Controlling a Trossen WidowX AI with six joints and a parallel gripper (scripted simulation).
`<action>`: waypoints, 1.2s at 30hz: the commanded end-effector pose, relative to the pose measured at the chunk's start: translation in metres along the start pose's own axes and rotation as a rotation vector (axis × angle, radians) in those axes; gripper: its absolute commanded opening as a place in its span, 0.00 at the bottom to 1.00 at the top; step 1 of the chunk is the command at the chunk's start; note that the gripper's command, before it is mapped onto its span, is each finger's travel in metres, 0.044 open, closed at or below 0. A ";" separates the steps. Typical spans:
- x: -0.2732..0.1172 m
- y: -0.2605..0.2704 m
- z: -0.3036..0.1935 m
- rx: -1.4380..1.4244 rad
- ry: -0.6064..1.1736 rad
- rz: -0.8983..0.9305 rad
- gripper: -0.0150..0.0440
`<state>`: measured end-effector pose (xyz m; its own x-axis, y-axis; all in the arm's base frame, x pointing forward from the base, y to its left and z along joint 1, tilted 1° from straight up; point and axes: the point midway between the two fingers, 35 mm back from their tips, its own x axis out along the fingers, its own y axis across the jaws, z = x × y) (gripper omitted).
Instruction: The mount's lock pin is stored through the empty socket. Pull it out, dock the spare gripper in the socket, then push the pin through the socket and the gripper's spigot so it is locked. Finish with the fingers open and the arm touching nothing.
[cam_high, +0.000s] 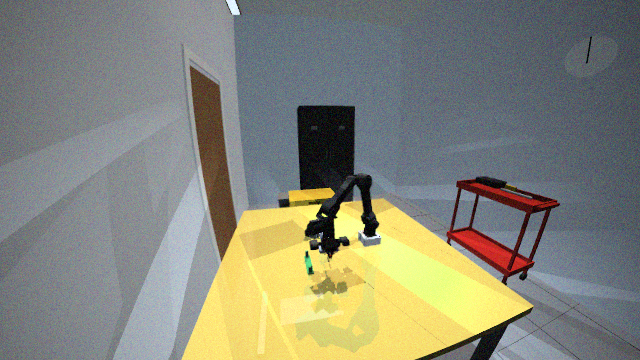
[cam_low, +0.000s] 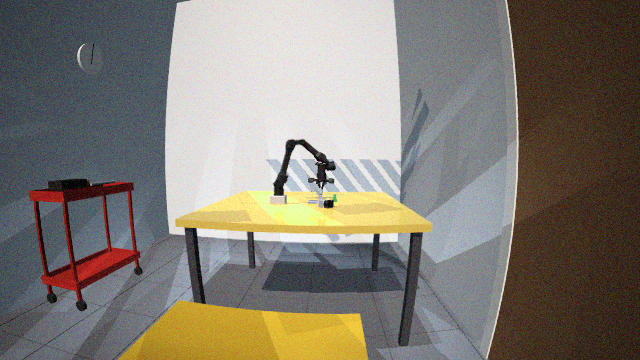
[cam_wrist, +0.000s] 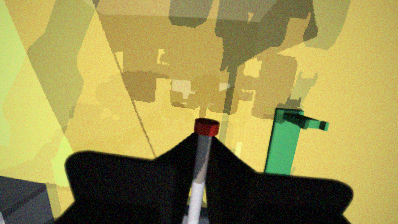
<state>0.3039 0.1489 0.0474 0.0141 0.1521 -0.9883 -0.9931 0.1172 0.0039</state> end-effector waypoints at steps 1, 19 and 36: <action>-0.001 -0.001 0.004 0.004 0.004 -0.003 0.25; -0.014 0.001 0.012 0.000 0.005 0.010 0.25; -0.022 0.005 0.011 0.003 0.019 0.035 0.25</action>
<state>0.3002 0.1568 0.0717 -0.0223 0.1375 -0.9902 -0.9926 0.1152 0.0384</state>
